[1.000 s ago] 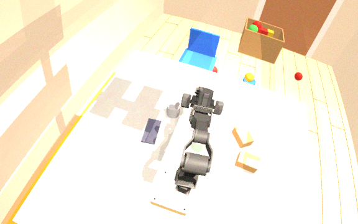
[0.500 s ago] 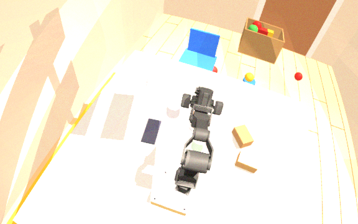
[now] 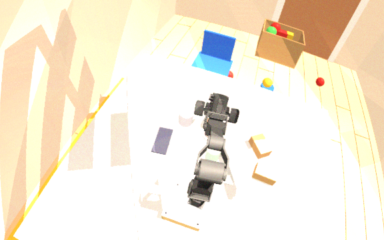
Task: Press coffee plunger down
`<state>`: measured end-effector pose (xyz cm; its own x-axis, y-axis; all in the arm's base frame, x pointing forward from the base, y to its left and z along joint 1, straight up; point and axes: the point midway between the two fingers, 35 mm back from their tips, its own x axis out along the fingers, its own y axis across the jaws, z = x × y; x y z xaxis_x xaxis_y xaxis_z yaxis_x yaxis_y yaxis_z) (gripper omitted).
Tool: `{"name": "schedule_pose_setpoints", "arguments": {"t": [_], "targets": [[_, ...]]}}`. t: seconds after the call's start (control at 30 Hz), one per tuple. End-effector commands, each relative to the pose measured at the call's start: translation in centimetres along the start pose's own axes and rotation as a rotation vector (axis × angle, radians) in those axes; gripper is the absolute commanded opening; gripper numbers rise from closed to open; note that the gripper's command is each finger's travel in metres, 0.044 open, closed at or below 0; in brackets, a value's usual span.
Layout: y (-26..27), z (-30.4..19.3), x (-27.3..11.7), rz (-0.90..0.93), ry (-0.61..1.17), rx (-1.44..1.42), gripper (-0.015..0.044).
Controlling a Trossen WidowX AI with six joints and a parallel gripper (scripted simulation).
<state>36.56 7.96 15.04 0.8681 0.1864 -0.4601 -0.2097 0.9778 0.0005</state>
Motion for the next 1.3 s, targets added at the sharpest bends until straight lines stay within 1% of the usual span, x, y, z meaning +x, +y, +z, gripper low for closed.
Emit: {"name": "schedule_pose_setpoints", "arguments": {"t": [0.0,1.27], "targets": [[0.00,-0.68,0.35,-0.001,0.026,0.000,0.0127],[0.03,-0.30,0.79,-0.001,0.026,0.000,0.0127]]}}
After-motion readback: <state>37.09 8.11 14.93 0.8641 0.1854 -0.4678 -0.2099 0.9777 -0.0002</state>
